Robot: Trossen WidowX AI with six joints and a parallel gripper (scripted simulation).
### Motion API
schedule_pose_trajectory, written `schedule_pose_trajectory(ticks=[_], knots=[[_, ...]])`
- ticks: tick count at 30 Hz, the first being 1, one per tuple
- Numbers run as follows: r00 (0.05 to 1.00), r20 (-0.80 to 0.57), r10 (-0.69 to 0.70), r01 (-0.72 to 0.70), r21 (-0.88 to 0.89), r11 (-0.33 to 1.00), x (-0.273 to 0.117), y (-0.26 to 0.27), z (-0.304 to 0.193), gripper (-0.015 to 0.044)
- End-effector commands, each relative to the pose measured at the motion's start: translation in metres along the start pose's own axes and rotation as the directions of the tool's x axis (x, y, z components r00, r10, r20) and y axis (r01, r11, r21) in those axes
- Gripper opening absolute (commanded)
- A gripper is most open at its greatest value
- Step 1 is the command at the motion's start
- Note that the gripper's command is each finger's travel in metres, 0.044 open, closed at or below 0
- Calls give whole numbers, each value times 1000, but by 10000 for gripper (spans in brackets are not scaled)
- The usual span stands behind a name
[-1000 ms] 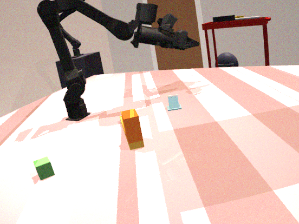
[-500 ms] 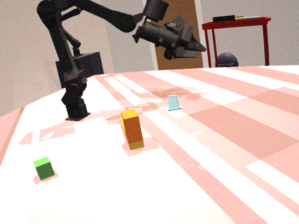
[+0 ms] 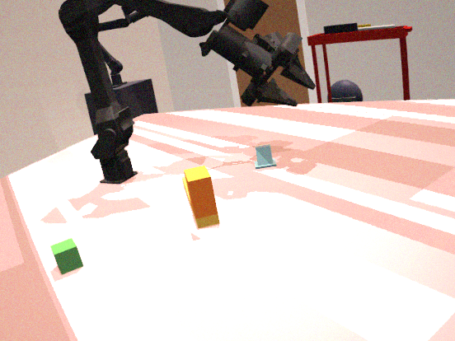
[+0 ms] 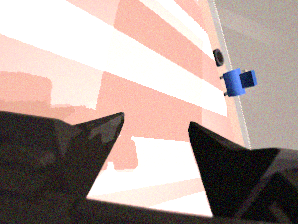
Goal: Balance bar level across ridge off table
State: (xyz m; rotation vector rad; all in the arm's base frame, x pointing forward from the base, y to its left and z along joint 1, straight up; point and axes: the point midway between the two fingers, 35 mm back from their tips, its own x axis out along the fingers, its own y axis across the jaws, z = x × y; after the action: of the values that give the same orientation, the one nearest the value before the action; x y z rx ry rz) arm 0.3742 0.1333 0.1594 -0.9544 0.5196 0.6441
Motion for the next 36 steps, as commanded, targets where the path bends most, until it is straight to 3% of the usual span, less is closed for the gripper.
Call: schedule_pose_trajectory(ticks=[1, 18, 36], knots=[[998, -66, 14, -20, -87, 996, -3, -11, -19, 315], [943, -298, 146, -257, -378, 889, -30, -33, -92, 315], [824, -453, 340, -558, -548, 623, -81, -38, -156, 315]])
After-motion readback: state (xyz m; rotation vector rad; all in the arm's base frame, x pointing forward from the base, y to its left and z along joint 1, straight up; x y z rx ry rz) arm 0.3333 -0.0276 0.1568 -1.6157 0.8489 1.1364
